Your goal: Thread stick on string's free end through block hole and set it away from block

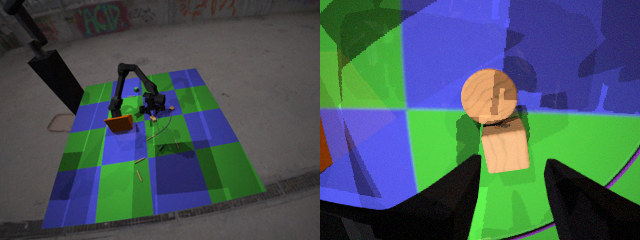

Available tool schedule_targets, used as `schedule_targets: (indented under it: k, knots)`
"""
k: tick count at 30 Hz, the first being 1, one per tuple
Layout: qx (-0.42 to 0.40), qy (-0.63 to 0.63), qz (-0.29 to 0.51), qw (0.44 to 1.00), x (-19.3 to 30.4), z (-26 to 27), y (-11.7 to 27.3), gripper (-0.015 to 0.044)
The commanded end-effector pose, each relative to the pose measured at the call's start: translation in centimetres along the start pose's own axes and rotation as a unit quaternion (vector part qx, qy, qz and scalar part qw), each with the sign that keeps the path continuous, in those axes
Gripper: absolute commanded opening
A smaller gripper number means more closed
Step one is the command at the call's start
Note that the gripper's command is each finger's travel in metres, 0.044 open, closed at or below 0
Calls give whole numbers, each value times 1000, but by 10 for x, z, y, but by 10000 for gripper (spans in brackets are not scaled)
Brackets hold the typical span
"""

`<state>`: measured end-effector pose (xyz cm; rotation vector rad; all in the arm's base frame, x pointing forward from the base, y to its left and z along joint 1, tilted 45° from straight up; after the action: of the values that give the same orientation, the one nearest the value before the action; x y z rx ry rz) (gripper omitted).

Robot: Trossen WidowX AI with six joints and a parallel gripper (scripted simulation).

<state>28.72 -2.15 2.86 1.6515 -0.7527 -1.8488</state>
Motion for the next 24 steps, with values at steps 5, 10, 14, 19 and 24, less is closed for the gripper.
schedule_targets:
  k: [5,10,14,19,24]
  knots:
    - [1,44,-1,999,-16,-13,0,157]
    - [1,121,-4,993,-48,-33,0,25]
    - [1,121,-4,993,-48,-33,0,0]
    - [1,121,-4,993,-48,-33,0,0]
    - [1,121,-4,993,-48,-34,-5,0]
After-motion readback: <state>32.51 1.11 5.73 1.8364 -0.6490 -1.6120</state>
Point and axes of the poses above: the point midway between the two fingers, 35 mm back from their tips, its own y axis back along the fingers, its own z axis across the jaws, x = y × z, the point moved 5 cm from there along y, back along the fingers, and after that the axes turned 7 degrees about -y, right-handed, at the moved point
